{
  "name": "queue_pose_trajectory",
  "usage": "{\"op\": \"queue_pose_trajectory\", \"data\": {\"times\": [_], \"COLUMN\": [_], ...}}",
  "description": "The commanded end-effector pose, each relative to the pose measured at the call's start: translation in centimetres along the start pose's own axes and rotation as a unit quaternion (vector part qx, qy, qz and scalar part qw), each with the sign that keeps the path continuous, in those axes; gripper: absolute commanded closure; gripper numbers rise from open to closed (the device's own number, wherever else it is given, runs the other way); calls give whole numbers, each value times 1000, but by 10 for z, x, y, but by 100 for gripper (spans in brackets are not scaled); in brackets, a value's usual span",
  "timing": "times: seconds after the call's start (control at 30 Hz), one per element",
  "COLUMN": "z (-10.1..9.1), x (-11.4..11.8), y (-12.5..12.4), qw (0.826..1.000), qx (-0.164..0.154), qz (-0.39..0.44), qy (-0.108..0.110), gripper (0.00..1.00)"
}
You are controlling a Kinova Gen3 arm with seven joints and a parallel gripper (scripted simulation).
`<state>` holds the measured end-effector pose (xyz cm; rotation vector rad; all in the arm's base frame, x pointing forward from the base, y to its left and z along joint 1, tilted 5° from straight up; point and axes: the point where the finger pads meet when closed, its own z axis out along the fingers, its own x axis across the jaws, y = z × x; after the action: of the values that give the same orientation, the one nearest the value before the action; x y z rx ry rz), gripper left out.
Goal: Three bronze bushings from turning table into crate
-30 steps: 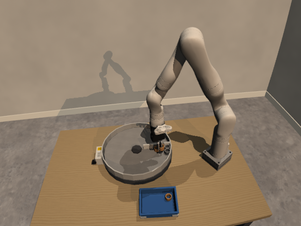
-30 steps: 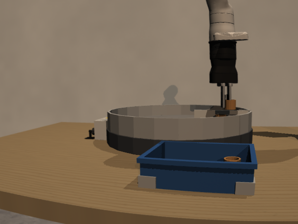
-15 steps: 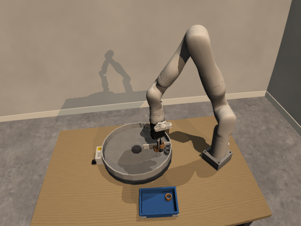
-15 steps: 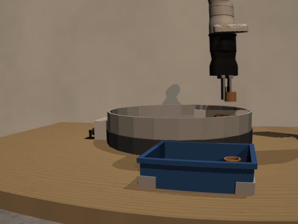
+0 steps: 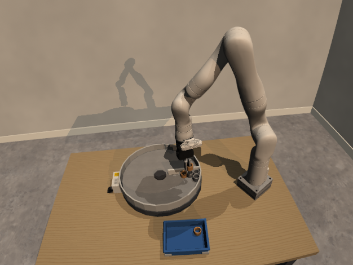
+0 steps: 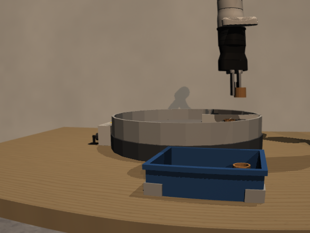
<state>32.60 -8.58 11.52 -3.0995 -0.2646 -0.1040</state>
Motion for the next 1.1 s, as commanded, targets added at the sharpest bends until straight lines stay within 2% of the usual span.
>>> {"op": "queue_pose_trajectory", "data": {"times": [0.0, 0.2, 0.37, 0.77, 0.93, 1.07], "z": [-3, -3, -3, -3, -3, -3], "x": [2, 2, 35, 35, 67, 67], "y": [0, 0, -46, -46, -91, -91], "qw": [1000, 1000, 1000, 1000, 1000, 1000], "qx": [-1, -1, -1, -1, -1, -1], "qz": [-1, -1, -1, -1, -1, -1], "qy": [4, 4, 4, 4, 4, 4], "gripper": [100, 100, 100, 100, 100, 100]}}
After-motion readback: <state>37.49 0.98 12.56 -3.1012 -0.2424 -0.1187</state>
